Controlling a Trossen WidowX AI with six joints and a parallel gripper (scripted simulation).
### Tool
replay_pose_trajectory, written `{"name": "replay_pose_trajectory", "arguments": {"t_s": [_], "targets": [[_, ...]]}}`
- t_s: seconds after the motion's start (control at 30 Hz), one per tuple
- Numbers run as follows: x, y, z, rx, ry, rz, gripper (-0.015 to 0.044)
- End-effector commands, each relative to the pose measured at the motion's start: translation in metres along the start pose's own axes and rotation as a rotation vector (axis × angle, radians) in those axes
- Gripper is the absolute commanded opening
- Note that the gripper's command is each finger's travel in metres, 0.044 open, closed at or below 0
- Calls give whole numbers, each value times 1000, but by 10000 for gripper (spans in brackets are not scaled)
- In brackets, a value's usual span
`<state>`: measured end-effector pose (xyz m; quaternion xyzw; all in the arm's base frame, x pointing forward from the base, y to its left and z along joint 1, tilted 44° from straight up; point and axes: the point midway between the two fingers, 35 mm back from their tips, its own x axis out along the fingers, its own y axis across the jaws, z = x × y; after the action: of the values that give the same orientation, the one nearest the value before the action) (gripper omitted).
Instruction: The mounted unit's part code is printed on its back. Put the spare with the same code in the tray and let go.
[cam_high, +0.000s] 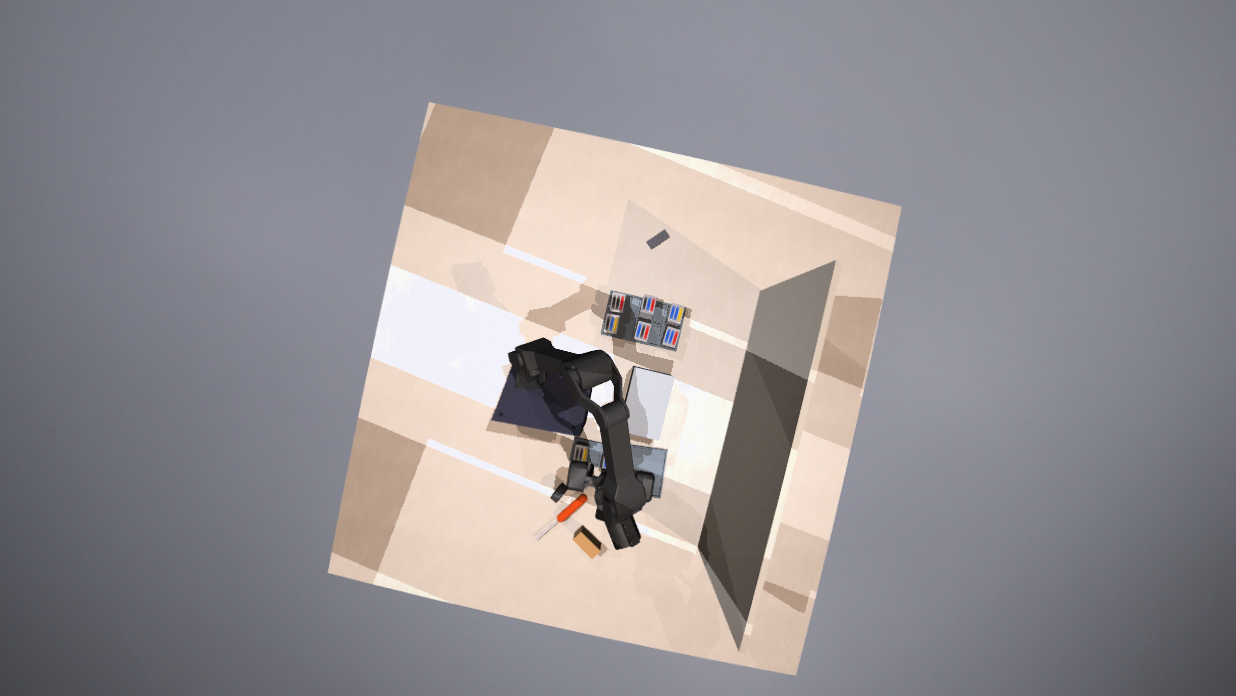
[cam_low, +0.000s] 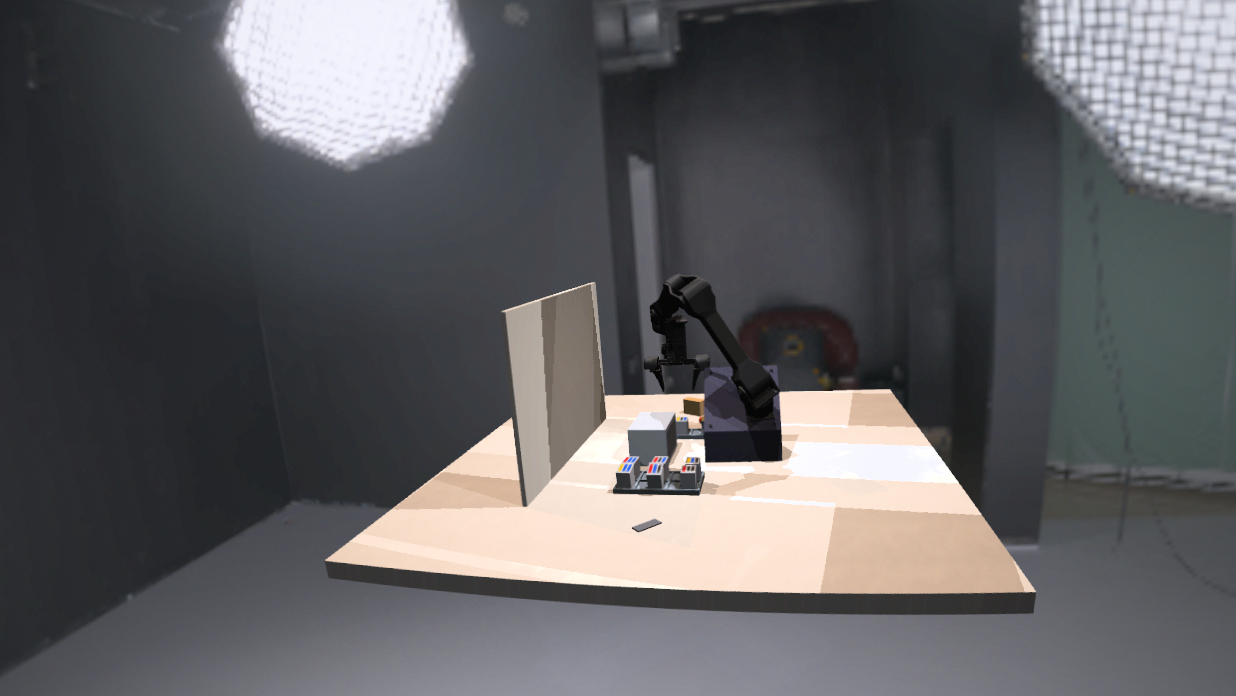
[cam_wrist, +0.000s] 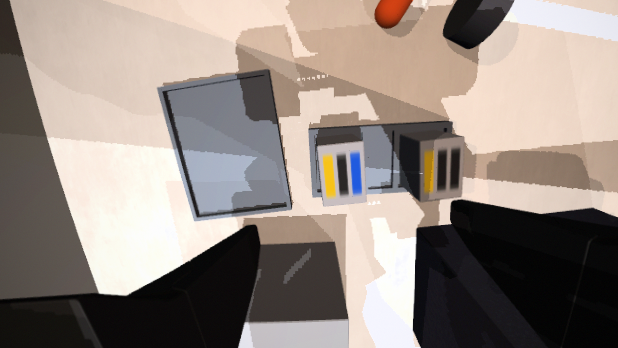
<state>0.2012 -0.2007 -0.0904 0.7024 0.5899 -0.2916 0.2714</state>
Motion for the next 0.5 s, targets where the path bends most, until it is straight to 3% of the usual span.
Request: {"name": "replay_pose_trajectory", "arguments": {"t_s": [0.0, 0.07, 0.47], "targets": [[18, -2, -2, 13, 3, -7, 335], [36, -2, -4, 13, 4, -7, 300], [42, -6, -3, 13, 4, -7, 300]]}}
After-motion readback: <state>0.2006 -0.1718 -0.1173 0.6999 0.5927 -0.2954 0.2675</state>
